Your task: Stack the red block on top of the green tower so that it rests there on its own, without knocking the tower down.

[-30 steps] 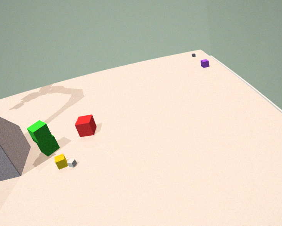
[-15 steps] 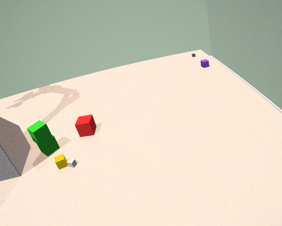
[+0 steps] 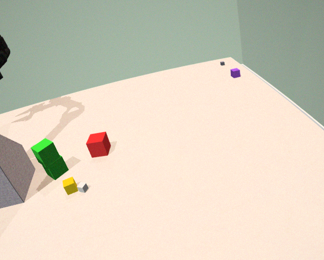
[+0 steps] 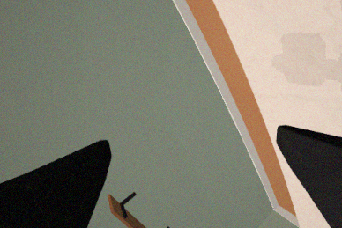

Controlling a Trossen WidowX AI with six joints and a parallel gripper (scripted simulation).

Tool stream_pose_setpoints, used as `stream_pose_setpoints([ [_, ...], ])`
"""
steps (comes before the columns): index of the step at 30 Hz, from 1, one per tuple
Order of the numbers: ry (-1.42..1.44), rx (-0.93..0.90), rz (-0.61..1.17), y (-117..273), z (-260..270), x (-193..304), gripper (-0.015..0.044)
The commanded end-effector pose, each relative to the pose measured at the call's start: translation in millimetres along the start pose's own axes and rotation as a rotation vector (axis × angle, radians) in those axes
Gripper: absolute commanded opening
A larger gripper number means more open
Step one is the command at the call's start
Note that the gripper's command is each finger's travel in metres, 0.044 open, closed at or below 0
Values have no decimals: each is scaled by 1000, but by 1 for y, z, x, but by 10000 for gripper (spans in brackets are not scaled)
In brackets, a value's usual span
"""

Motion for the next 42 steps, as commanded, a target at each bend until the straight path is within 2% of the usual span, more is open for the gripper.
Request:
stream_pose_setpoints([
  [1,-73,80,-63,11,-35,-14,440],
  [13,-204,225,-238,62,-106,-41,440],
  [23,-322,361,-382,122,-178,-48,440],
  [42,-666,519,-646,249,-291,10,440],
])
Point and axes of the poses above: the point midway between the two fingers, 35 mm back from their tips, its own y axis back along the fingers, its own z axis across the jaws, x = y × z, the point moved 5 cm from there along y, back along the fingers, and after that the axes turned 1 degree about y, right-handed, at the moved point
